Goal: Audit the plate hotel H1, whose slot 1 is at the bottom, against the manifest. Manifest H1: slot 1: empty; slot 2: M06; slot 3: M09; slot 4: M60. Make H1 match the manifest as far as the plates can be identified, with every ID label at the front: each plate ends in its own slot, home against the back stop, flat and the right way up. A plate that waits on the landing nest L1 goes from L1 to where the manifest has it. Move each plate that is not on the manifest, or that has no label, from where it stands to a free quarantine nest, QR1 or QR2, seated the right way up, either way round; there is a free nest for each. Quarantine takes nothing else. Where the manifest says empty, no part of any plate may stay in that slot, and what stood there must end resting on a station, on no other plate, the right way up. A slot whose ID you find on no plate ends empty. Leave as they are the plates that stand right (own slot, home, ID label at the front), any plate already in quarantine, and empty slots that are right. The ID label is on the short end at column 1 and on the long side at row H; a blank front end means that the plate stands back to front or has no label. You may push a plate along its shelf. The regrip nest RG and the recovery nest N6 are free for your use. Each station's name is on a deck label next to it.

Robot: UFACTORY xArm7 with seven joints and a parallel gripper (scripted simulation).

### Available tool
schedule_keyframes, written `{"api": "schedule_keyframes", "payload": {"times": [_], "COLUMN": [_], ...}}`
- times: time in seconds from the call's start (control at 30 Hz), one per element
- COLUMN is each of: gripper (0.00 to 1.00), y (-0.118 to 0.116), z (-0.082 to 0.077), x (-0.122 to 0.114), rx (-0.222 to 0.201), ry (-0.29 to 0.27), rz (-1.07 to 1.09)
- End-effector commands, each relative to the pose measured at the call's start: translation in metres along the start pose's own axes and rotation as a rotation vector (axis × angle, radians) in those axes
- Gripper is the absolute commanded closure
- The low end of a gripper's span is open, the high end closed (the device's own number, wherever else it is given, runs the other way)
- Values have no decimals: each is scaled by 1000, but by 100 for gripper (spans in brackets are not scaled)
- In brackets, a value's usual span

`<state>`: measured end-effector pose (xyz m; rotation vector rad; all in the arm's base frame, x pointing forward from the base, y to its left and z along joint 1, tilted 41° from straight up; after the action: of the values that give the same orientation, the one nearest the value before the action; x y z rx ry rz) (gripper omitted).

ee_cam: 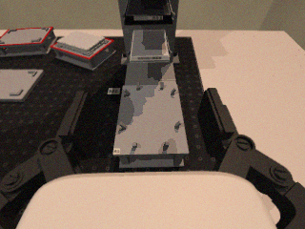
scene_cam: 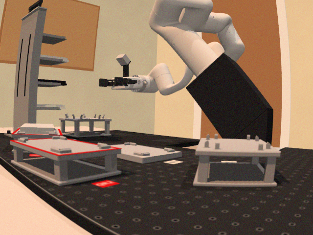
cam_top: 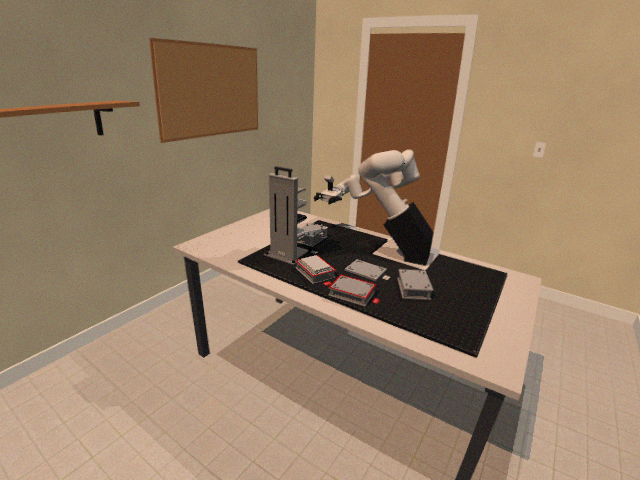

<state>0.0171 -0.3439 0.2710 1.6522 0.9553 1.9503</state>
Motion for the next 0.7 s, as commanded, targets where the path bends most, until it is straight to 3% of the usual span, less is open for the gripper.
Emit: {"api": "schedule_keyframes", "payload": {"times": [0.0,0.37,0.67], "gripper": [0,0,0], "y": [0,0,-2], "z": [0,0,0], "x": [-2,-2,-20], "rx": [-2,-2,-2], "ry": [36,36,36], "rz": [-2,-2,-2]}}
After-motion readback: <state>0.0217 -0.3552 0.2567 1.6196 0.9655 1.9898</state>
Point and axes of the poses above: the point where the finger pads meet when closed, its own z axis out along the fingers, its own y axis across the jaws, x = y × z, the point moved 7 cm from there along -z, back along the fingers, and after that the axes turned 6 degrees about -z, right-handed, at the moved point
